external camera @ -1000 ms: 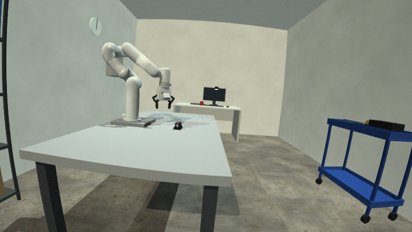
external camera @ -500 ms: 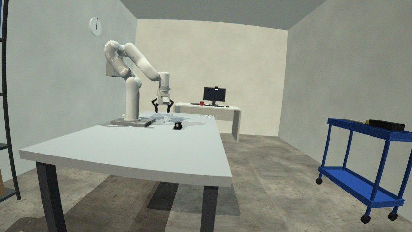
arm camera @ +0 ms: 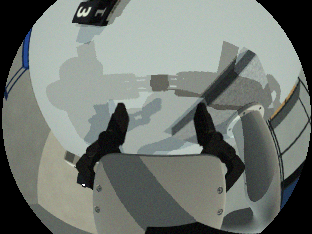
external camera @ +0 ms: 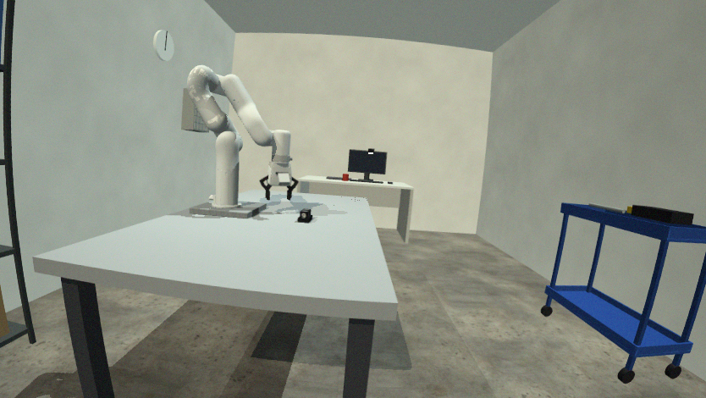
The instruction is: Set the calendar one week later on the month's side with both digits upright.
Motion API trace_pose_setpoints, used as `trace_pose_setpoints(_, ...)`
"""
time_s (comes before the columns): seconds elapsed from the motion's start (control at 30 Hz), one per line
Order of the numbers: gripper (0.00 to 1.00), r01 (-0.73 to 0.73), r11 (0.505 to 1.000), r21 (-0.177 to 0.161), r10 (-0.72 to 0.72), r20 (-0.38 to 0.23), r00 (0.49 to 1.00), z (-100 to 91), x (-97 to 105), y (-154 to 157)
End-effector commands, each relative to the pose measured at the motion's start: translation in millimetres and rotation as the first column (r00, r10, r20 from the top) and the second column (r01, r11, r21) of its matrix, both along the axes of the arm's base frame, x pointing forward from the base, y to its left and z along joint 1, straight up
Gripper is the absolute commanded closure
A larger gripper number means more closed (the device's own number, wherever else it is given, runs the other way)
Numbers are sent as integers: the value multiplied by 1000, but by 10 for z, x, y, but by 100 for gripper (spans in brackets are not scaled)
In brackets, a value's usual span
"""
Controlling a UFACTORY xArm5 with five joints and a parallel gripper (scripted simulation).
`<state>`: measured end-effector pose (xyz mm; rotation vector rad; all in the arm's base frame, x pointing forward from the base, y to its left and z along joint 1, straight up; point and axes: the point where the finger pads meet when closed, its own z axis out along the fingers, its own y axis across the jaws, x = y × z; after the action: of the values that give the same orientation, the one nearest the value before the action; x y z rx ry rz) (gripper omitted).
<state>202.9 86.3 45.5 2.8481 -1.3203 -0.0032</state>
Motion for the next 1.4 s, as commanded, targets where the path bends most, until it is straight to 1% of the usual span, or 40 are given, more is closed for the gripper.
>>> trace_pose_setpoints(0.0,0,0,1000,1,0,2,1000,-29,9,4)
trace_pose_setpoints(0.1,0,0,1000,1,0,2,1000,-48,7,3)
trace_pose_setpoints(0.37,0,0,1000,1,0,2,1000,-262,10,3)
trace_pose_setpoints(0.5,0,0,1000,1,0,2,1000,-321,13,3)
trace_pose_setpoints(1.37,0,0,1000,1,0,2,1000,-328,13,3)
